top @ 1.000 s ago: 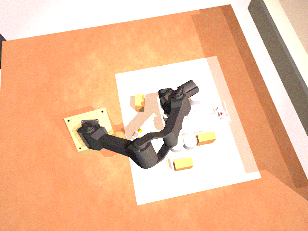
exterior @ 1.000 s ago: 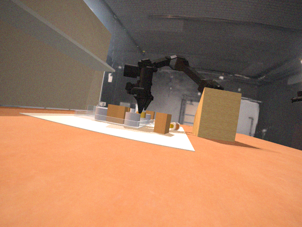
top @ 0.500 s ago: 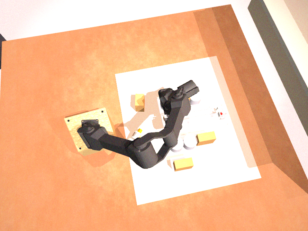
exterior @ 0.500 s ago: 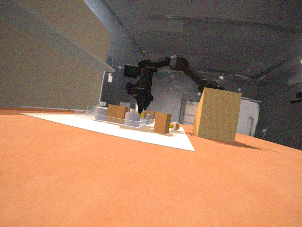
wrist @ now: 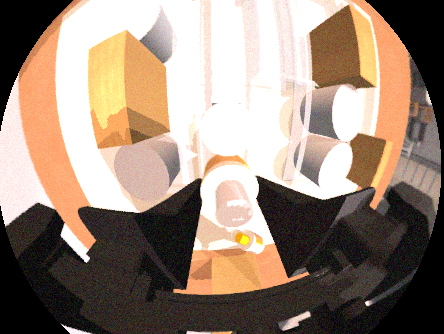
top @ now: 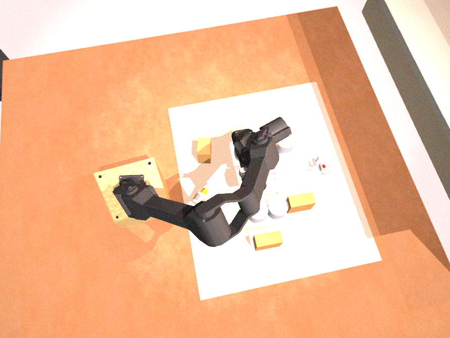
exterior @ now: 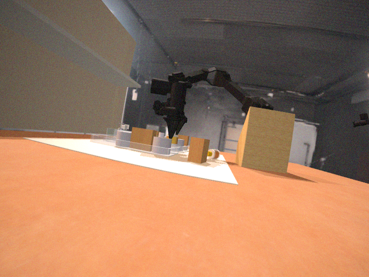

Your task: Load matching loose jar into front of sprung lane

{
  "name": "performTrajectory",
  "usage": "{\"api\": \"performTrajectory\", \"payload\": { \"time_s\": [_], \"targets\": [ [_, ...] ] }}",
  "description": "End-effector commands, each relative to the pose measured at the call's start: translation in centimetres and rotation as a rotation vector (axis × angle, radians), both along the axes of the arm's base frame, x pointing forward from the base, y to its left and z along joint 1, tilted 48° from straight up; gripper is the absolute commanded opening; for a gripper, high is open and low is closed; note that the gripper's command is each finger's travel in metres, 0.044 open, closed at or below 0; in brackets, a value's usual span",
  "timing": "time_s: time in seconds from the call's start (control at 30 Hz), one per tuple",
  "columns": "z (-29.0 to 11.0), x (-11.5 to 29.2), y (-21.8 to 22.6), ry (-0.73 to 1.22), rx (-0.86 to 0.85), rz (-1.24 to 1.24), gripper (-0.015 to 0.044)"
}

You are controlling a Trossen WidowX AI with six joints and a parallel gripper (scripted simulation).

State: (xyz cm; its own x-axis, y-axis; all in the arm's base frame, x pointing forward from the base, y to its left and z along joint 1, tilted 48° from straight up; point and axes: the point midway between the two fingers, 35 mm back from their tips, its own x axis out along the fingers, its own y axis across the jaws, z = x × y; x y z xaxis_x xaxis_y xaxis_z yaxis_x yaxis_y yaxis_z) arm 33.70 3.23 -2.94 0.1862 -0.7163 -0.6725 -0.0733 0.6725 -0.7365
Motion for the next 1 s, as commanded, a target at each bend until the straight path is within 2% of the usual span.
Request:
{"api": "performTrajectory", "payload": {
  "time_s": [0.0,0.97],
  "targets": [
    [0.31,0.71,0.14,-0.023,-0.003,0.006,0.0],
    [-0.13,0.9,-0.32,-0.023,-0.003,0.006,0.0]
  ]
}}
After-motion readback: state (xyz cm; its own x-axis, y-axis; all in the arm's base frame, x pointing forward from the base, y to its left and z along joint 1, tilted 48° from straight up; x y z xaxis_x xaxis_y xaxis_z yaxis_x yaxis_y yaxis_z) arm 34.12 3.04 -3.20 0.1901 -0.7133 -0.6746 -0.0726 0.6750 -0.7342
